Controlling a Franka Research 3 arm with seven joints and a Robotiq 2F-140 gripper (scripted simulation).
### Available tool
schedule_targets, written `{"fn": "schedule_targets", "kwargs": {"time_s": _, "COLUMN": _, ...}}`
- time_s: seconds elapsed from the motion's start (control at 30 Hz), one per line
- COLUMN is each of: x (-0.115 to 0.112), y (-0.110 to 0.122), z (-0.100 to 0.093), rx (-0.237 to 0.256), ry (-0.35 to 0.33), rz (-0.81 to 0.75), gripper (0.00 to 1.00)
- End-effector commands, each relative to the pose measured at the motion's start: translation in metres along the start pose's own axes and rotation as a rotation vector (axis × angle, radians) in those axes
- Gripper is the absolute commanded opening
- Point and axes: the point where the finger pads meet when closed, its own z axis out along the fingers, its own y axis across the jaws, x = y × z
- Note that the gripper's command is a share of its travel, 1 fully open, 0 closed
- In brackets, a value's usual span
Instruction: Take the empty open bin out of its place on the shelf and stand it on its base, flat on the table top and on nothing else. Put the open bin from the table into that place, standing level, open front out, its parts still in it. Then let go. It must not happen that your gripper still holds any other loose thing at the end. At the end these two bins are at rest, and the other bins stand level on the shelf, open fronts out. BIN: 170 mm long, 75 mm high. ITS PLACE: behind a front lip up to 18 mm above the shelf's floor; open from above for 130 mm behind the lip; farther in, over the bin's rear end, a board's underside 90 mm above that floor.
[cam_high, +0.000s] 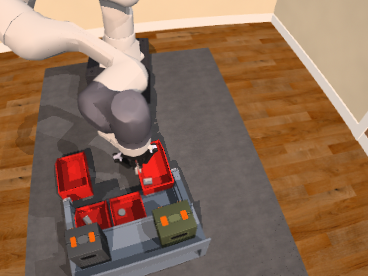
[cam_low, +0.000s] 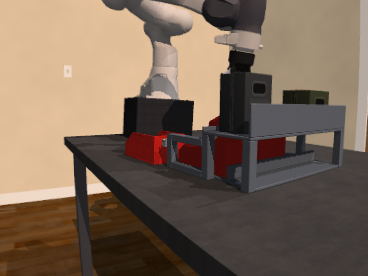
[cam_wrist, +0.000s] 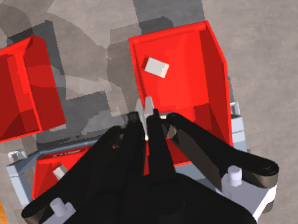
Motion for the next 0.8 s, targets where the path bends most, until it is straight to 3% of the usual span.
{"fn": "schedule_targets", "kwargs": {"time_s": 0.0, "x": -0.003, "y": 0.001, "z": -0.001, "rx": -0.002, "ry": 0.004, "rz": -0.011, "gripper": 0.00}}
{"fn": "schedule_targets", "kwargs": {"time_s": 0.77, "x": -0.027, "y": 0.001, "z": -0.006, "rx": -0.002, "ry": 0.004, "rz": -0.011, "gripper": 0.00}}
